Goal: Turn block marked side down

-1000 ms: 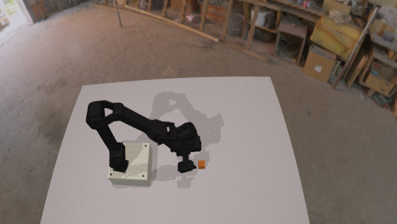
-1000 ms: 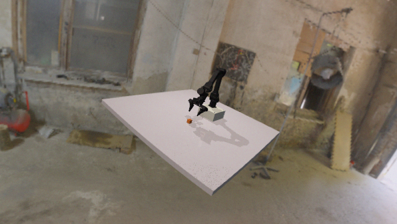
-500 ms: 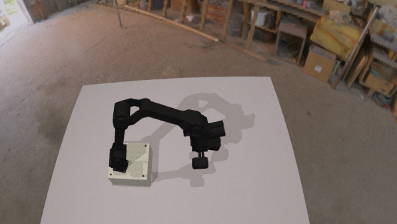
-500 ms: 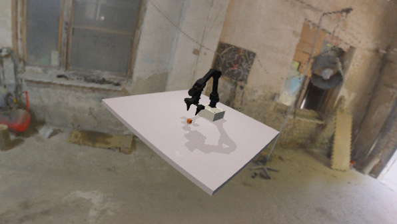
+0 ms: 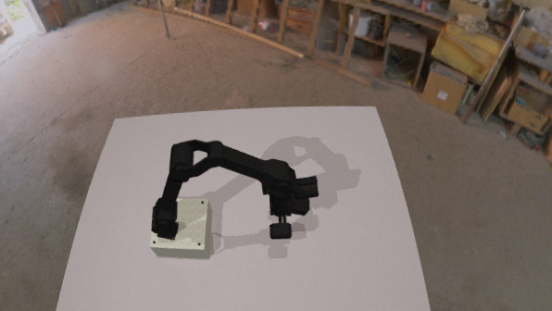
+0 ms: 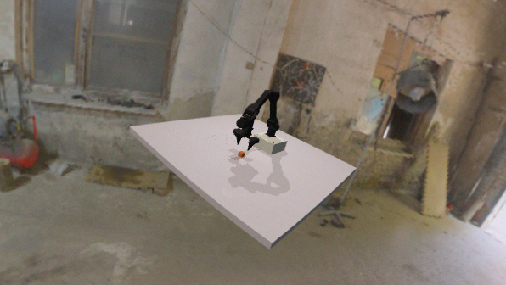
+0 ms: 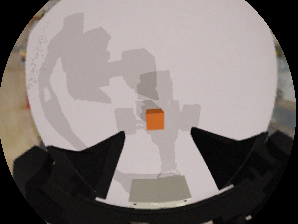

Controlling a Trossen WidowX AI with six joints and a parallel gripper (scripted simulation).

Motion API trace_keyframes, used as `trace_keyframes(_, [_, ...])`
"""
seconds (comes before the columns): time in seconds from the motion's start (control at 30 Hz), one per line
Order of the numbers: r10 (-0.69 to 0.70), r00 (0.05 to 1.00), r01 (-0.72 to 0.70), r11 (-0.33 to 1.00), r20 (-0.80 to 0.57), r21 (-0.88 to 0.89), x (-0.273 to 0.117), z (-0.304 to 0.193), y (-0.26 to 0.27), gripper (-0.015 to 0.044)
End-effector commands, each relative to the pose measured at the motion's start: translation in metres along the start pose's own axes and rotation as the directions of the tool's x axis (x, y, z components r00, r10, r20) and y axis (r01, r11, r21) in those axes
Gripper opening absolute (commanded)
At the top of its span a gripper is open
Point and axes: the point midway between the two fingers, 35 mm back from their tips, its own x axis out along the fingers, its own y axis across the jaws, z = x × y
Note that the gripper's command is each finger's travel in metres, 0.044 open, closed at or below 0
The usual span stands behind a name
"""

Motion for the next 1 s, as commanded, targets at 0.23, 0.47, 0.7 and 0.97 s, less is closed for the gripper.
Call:
trace_keyframes(0.23, [0.005,1.0,-0.005,1.0,-0.002,-0.005,0.02,-0.001,0.001,0.044])
trace_keyframes(0.47, [0.005,1.0,-0.005,1.0,-0.002,-0.005,0.031,0.0,0.001,0.044])
trace_keyframes(0.7, [0.005,1.0,-0.005,1.0,-0.002,-0.005,0.043,0.0,0.001,0.044])
trace_keyframes(0.97, [0.005,1.0,-0.005,1.0,-0.002,-0.005,0.052,-0.001,0.001,0.0414])
